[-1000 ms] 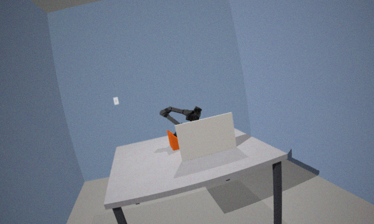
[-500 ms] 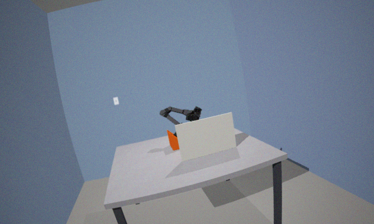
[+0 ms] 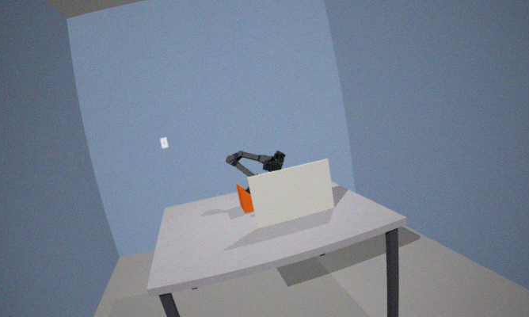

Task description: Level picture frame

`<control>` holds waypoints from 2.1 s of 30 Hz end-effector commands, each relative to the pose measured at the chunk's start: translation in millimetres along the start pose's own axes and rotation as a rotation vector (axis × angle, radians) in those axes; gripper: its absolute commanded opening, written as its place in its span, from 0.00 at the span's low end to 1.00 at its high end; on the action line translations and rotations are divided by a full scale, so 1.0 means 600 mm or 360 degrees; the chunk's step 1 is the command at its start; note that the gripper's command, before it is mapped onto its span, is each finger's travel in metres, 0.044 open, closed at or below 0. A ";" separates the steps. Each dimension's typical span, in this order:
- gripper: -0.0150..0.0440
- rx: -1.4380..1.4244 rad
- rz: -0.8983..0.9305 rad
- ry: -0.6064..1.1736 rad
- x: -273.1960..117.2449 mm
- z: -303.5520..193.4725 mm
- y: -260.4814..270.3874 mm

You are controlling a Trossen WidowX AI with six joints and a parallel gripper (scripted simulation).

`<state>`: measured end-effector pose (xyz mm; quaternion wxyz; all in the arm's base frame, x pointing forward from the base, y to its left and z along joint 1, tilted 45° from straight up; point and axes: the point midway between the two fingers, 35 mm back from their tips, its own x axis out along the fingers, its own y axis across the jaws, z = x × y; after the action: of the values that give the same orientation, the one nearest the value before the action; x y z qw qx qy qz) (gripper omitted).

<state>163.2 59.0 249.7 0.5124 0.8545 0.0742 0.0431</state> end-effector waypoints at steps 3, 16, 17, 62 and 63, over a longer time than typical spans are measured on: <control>0.69 -0.0013 0.0002 -0.0006 0.000 0.001 0.000; 0.69 -0.0013 0.0002 -0.0006 0.000 0.001 0.000; 0.69 -0.0013 0.0002 -0.0006 0.000 0.001 0.000; 0.69 0.0253 0.0007 -0.0003 0.128 0.001 -0.066; 0.69 0.0253 0.0007 -0.0003 0.128 0.001 -0.066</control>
<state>236.8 90.6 215.3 0.4452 0.8914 0.0756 0.0394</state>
